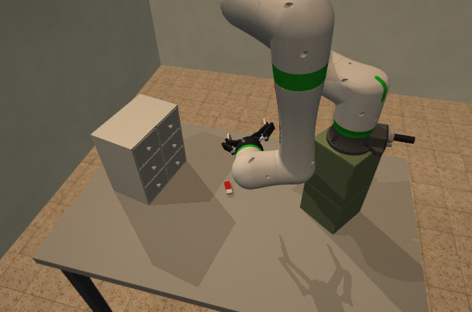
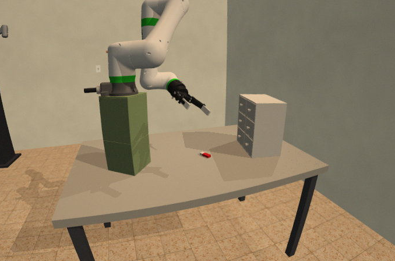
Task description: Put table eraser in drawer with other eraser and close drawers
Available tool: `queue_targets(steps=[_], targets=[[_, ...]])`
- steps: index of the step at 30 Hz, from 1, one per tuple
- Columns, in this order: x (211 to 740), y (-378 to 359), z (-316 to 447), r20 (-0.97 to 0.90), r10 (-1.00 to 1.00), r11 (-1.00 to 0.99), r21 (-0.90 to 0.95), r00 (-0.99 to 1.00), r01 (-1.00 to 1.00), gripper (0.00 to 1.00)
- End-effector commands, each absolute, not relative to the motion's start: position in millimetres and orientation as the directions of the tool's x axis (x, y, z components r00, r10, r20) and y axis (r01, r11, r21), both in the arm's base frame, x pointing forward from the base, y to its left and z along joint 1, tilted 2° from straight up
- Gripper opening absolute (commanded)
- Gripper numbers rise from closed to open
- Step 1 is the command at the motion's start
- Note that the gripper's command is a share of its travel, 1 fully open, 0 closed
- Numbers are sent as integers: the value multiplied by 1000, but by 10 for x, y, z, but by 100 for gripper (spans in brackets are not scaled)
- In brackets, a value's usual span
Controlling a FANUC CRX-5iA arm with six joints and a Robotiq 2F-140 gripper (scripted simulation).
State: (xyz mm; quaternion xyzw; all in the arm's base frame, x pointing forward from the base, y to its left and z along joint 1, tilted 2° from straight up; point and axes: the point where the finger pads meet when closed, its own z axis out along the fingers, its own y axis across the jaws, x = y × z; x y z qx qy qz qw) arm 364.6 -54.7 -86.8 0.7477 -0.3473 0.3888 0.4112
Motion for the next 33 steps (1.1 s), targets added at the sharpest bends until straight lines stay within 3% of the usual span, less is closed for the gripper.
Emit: queue_targets(steps=[1,19,25,33], targets=[[3647,-548,-867,867,-200,-421,345,456,-839,100],[3642,-557,-864,870,-221,-407,328,440,-852,100],[3520,-579,-773,846,-526,-89,53,92,-995,100],[4065,-9,-182,697,-663,268,-122,-274,-956,100]])
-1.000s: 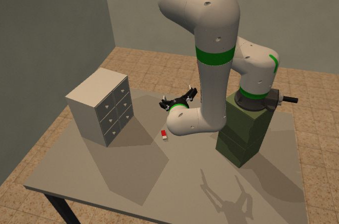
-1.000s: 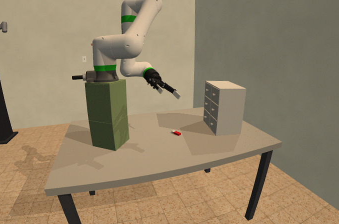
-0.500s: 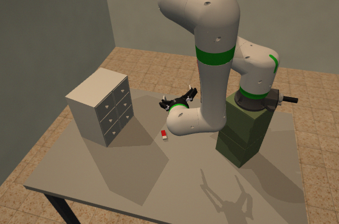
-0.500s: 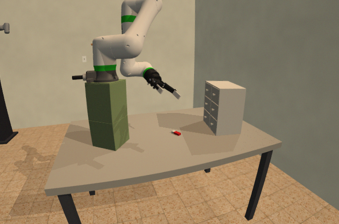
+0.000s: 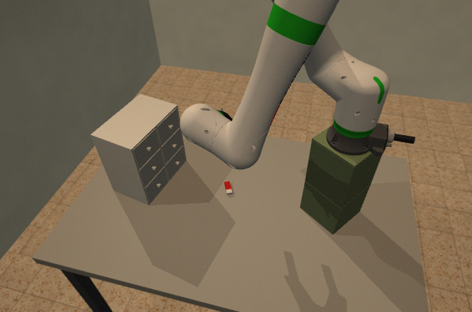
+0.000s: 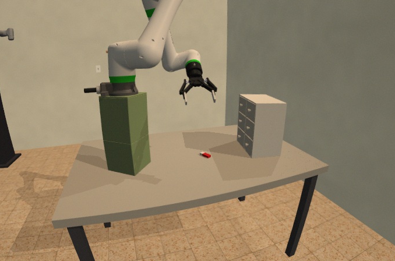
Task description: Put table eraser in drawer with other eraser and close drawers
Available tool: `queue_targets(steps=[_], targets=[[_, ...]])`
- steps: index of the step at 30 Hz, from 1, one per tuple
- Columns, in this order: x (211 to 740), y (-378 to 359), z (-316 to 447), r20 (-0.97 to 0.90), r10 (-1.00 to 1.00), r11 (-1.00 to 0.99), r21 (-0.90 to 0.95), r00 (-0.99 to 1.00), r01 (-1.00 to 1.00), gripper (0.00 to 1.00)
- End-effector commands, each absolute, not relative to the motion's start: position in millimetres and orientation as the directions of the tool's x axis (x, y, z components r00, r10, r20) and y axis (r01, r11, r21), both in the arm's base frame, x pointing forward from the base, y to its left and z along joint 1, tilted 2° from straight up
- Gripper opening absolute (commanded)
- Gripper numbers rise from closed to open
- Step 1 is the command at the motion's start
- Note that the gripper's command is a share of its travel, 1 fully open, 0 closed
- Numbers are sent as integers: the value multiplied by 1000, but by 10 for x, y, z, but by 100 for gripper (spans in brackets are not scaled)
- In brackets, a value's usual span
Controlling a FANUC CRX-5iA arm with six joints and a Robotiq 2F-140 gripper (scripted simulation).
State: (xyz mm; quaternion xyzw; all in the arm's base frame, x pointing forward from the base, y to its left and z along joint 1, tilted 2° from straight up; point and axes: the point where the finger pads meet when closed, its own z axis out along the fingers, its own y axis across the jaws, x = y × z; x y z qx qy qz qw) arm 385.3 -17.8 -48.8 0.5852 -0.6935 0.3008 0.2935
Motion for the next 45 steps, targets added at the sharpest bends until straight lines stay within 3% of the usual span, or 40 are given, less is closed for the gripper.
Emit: queue_targets(steps=[1,2,8,13,16,18,19,22,38,45], targets=[[4065,-9,-182,697,-663,268,-122,-274,-956,100],[4199,62,-22,627,-664,400,-162,-407,-902,100],[4388,143,223,452,-609,651,-185,-652,-737,100],[4388,143,223,264,-450,854,-153,-853,-498,100],[4388,143,223,143,-314,939,-100,-938,-330,100],[4388,143,223,143,-314,939,-100,-938,-330,100],[4388,143,223,46,-173,984,-34,-984,-175,100],[4388,143,223,-19,-56,998,26,-998,-57,100],[4390,144,193,-18,-52,998,26,-998,-52,100],[4415,151,-183,-17,4,1000,27,-1000,4,100]])
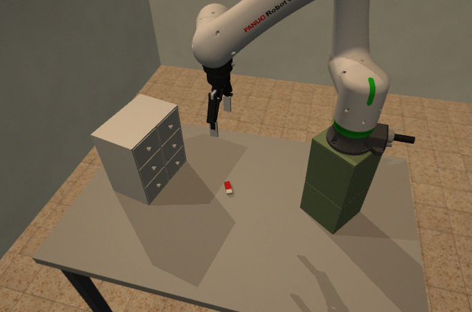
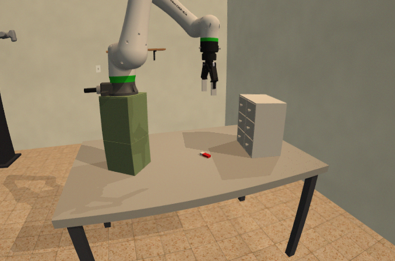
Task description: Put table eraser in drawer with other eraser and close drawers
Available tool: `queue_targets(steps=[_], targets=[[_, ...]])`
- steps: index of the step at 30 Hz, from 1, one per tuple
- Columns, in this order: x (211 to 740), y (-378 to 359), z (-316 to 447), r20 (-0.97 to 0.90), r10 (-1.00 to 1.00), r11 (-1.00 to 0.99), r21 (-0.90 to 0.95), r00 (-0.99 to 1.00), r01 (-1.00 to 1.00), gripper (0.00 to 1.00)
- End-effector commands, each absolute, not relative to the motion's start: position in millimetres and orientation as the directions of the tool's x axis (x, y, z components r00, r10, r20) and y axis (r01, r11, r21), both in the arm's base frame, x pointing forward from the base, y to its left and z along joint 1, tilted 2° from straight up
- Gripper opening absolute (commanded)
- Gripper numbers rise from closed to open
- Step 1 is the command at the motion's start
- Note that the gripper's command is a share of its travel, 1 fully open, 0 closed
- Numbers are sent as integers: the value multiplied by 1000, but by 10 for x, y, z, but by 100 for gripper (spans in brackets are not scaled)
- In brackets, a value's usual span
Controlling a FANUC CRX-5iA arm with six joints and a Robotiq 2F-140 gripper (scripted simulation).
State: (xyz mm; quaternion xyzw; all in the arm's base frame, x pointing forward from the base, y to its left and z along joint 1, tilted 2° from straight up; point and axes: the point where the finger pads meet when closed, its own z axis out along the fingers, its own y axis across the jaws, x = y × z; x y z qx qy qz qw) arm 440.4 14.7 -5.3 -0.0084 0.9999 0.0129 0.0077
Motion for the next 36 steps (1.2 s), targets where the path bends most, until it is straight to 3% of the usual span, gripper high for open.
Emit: queue_targets(steps=[1,14,26,36], targets=[[4420,153,-264,-17,16,1000,27,-1000,16,100],[4471,168,-1032,-13,131,991,29,-991,130,100],[4503,209,-1174,-22,143,989,40,-989,142,100],[5093,771,-1912,-301,157,975,201,-941,98,100]])
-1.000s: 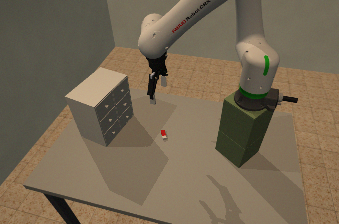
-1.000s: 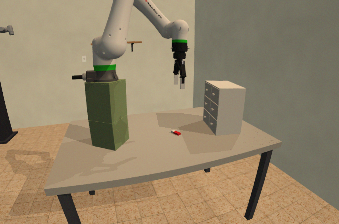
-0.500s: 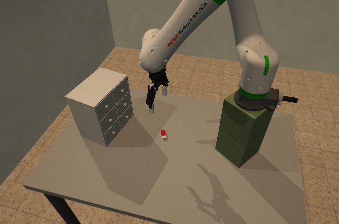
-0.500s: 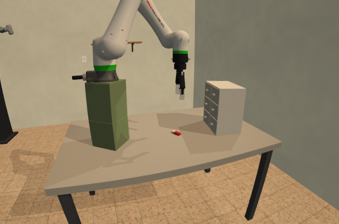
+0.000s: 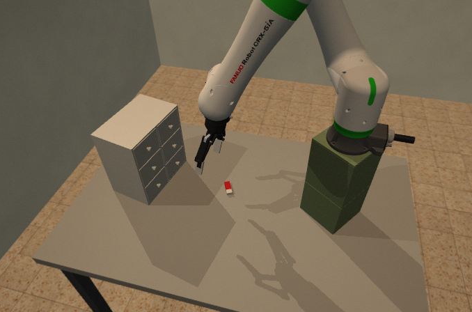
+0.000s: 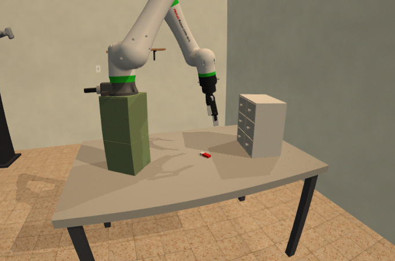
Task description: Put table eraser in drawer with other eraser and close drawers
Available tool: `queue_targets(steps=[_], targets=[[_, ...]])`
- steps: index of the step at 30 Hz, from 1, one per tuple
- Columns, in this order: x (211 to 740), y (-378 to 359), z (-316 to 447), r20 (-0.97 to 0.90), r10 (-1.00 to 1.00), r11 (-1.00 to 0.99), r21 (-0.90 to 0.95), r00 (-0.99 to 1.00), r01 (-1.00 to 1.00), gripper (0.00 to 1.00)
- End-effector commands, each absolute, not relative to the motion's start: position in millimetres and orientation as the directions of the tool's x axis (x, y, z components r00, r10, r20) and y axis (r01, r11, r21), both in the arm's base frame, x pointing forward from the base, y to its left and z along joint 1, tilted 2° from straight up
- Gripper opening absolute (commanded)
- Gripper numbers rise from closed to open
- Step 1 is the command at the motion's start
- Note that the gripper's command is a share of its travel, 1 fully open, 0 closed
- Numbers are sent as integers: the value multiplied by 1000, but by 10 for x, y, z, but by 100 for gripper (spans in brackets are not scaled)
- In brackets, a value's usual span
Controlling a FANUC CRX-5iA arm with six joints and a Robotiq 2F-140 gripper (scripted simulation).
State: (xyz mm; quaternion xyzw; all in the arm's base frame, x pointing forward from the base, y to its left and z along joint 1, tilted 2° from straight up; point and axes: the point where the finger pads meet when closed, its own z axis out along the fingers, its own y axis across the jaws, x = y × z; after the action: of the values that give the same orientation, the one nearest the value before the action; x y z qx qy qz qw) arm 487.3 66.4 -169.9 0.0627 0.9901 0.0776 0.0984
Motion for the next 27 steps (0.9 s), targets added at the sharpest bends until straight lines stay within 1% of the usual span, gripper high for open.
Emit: queue_targets(steps=[1,3,5,8,10,16,17,27], targets=[[5191,774,-1999,-359,165,974,206,-918,95,100],[5352,678,-2120,-476,177,977,189,-862,97,100],[5352,678,-2120,-476,177,977,189,-862,97,100],[5477,380,-2169,-617,164,986,118,-769,115,100],[5496,193,-2147,-676,143,989,70,-723,131,100],[5494,40,-2112,-716,121,989,28,-687,145,100],[5494,40,-2112,-716,121,989,28,-687,145,20],[5494,40,-2112,-716,121,989,28,-687,145,20]])
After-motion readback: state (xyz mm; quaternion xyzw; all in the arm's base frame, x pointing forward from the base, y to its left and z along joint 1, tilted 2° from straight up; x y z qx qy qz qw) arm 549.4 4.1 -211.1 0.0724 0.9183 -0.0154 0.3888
